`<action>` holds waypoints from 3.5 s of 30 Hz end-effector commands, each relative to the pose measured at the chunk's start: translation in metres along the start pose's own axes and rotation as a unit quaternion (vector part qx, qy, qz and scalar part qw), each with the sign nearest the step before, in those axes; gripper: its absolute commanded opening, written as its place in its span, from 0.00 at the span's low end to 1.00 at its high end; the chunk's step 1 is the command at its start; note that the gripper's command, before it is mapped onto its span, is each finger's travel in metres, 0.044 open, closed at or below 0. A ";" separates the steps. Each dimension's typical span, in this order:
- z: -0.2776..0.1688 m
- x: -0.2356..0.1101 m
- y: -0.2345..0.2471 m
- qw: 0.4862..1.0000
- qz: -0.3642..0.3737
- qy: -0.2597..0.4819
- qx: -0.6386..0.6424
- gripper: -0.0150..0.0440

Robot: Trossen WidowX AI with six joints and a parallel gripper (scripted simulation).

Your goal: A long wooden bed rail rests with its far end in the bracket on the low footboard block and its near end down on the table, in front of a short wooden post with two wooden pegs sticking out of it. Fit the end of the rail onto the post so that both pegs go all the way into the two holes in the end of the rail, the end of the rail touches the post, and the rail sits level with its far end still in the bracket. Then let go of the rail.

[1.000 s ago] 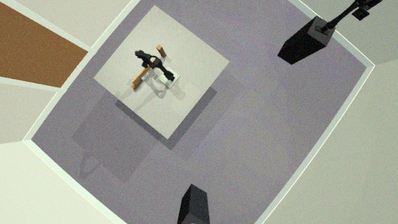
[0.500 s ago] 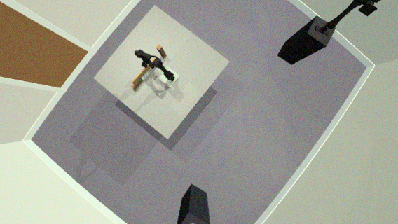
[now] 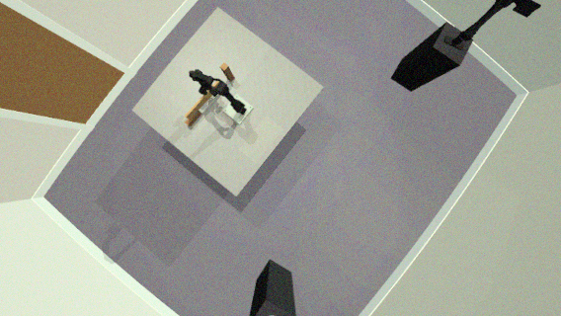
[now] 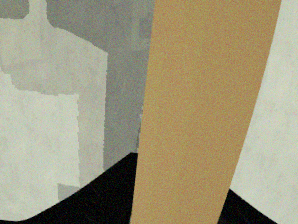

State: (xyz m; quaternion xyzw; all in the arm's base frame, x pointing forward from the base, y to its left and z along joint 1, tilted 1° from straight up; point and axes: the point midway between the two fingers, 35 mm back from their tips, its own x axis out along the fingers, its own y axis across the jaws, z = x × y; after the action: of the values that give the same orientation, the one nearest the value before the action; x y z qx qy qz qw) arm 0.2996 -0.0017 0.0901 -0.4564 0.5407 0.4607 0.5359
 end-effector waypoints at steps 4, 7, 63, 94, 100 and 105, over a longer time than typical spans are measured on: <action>0.002 -0.012 -0.004 1.000 -0.014 -0.007 -0.001 0.25; 0.002 -0.013 -0.004 1.000 -0.014 -0.007 -0.001 0.25; 0.002 -0.003 0.001 1.000 -0.013 -0.007 -0.001 0.25; -0.002 -0.002 0.001 1.000 -0.013 -0.007 -0.001 0.25; -0.004 -0.003 0.001 1.000 -0.013 -0.007 -0.001 0.25; -0.006 -0.003 0.001 1.000 -0.013 -0.007 -0.001 0.25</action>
State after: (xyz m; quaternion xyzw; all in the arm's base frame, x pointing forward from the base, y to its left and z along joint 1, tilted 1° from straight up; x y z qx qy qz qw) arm 0.2975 -0.0060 0.0908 -0.4587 0.5338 0.4577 0.5433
